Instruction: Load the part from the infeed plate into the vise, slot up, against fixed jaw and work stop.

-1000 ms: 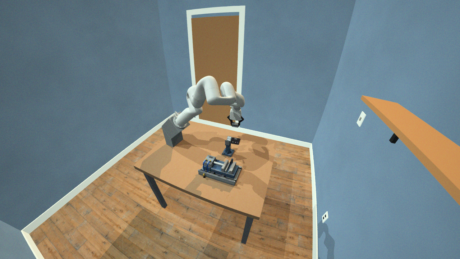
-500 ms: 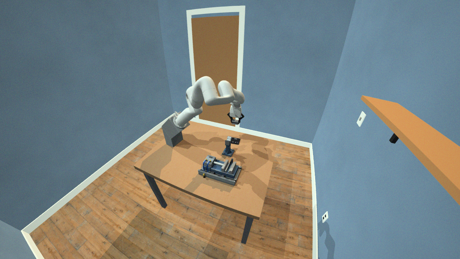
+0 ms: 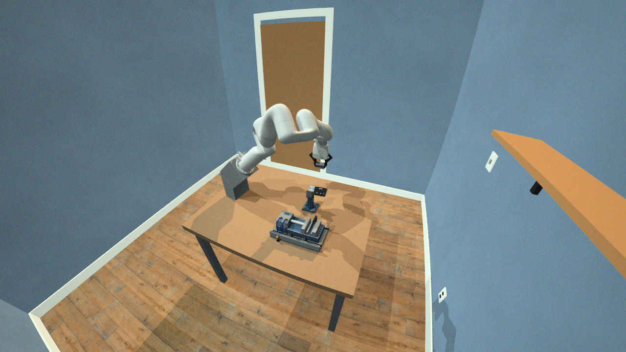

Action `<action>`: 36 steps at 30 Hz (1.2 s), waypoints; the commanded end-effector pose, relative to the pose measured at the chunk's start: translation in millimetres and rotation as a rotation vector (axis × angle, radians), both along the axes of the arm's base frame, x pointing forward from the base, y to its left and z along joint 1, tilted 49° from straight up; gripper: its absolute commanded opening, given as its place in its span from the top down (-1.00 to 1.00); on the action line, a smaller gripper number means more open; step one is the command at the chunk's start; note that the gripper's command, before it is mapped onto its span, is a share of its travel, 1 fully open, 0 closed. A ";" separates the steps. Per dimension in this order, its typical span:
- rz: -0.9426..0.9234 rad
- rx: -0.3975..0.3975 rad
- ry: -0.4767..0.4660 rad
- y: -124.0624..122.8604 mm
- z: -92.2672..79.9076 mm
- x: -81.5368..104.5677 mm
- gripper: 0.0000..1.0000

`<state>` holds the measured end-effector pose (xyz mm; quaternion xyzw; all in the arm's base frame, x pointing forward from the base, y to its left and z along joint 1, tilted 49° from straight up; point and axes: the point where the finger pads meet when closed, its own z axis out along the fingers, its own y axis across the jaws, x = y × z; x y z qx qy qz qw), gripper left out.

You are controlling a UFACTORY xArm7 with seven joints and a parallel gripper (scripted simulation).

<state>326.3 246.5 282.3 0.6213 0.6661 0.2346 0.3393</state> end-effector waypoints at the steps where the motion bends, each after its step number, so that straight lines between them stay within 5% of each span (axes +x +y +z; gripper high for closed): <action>1: 0.003 0.002 -0.002 1.3 1.3 -0.4 1.00; 19: 0.000 0.002 -0.004 -2.8 2.8 0.2 1.00; 36: -0.019 0.006 -0.012 -32.7 12.3 3.4 1.00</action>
